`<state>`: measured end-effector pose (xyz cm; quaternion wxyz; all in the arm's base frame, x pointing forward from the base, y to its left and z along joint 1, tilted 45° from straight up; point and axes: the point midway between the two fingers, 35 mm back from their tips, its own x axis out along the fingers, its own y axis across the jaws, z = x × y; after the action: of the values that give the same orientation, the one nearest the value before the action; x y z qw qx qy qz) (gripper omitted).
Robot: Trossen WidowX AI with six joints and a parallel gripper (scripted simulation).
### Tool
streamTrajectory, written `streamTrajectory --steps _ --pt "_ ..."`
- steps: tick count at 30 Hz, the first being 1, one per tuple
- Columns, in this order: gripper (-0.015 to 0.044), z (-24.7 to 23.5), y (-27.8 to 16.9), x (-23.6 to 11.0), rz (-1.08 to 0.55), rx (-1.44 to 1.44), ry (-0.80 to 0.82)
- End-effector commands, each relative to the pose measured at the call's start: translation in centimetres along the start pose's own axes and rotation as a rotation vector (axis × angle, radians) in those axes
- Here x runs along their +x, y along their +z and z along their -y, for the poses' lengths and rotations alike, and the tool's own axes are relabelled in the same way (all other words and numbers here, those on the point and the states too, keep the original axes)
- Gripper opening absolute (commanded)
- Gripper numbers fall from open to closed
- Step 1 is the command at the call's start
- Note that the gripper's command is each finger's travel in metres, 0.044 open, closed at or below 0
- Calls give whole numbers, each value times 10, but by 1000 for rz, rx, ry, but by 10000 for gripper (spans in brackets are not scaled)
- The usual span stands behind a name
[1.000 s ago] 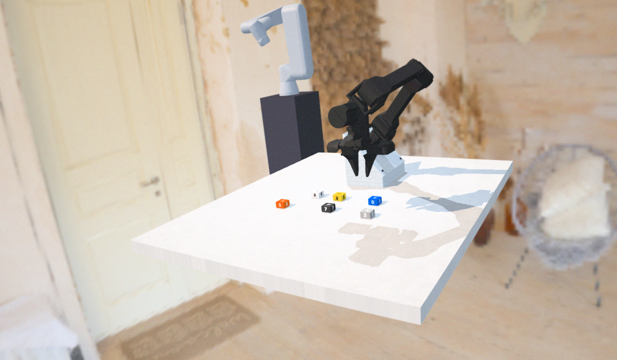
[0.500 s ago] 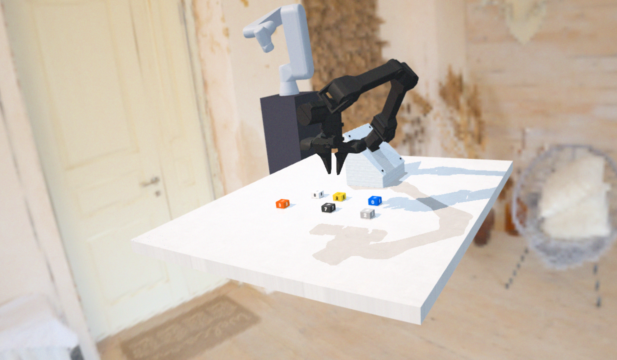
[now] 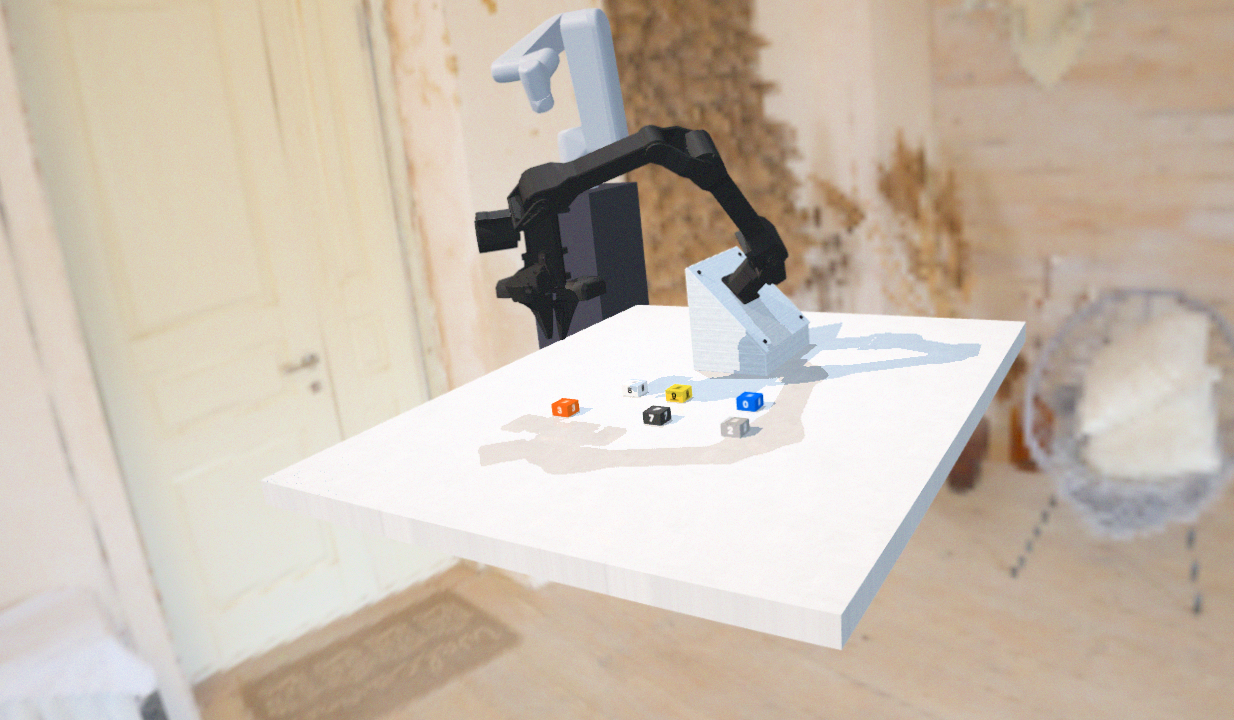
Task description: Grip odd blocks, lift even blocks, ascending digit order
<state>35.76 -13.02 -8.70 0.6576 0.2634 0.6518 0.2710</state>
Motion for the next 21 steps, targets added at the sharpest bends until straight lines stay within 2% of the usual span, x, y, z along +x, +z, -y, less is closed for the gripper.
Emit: streamTrajectory --steps 1,2,4,8,13,21 --pt "120 0 4 1 -2 -30 -4" --pt "120 0 4 1 -2 -30 -4" --pt "172 1 5 15 -2 -30 -5" --pt "278 0 4 79 -1 -30 -1" --pt "400 0 4 82 -1 -30 0" --pt "400 0 4 90 -1 -30 0"
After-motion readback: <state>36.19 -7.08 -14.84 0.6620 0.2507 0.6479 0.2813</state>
